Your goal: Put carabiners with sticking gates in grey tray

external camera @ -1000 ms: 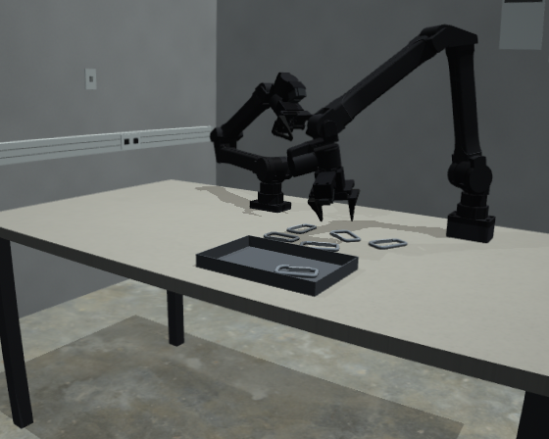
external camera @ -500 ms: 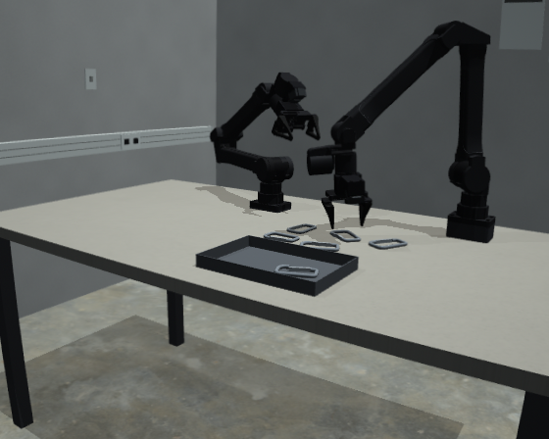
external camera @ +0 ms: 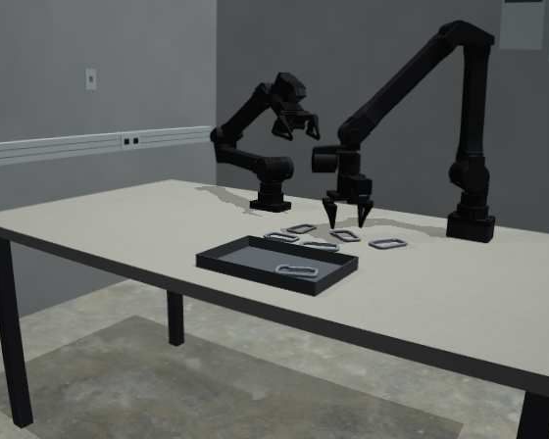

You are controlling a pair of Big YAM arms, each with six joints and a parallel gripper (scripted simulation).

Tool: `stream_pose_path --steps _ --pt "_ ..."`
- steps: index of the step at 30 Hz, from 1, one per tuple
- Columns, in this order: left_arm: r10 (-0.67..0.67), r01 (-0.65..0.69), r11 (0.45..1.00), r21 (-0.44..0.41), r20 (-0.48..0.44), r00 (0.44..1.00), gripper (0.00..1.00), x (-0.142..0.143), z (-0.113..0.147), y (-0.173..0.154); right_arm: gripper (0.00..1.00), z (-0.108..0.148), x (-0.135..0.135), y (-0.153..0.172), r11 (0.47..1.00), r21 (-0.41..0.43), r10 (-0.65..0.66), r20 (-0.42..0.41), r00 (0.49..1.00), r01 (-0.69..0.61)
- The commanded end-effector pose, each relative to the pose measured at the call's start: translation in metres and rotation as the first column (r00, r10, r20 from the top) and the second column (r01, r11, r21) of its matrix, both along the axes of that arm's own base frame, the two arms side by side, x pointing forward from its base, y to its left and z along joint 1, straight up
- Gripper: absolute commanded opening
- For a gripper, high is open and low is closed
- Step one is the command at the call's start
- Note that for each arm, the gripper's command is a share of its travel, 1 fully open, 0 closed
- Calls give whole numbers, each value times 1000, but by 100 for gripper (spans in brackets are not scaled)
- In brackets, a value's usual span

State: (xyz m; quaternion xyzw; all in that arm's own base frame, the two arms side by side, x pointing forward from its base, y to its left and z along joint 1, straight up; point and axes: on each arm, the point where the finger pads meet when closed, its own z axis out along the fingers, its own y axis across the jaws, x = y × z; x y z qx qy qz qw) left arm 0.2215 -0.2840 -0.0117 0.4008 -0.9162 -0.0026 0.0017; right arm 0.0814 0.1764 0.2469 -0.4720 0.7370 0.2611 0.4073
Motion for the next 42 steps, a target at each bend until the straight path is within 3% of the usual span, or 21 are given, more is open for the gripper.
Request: stream_pose_path --steps 1,12,17,19,28,40,42 --pt "21 -21 1000 -3 8 1000 83 6 -5 -3 100 14 -1 -1 1000 20 3 9 1000 -3" --pt "21 -21 1000 11 -3 1000 83 2 -25 3 100 14 -1 -1 1000 20 3 9 1000 -3" --pt "21 -21 1000 -9 12 1000 83 8 -23 -5 100 14 -1 -1 1000 20 3 9 1000 -3" --pt "22 -21 1000 -17 18 1000 61 9 -19 -6 100 14 -1 -1 1000 20 3 9 1000 -3" --pt "21 -21 1000 -10 10 1000 48 7 -19 -5 100 14 -1 -1 1000 20 3 9 1000 -3" --pt "31 -30 999 -19 17 999 48 6 -17 -4 100 14 -1 -1 1000 20 3 9 1000 -3" --pt "31 -30 999 -19 17 999 71 6 -17 -4 100 14 -1 -1 1000 20 3 9 1000 -3"
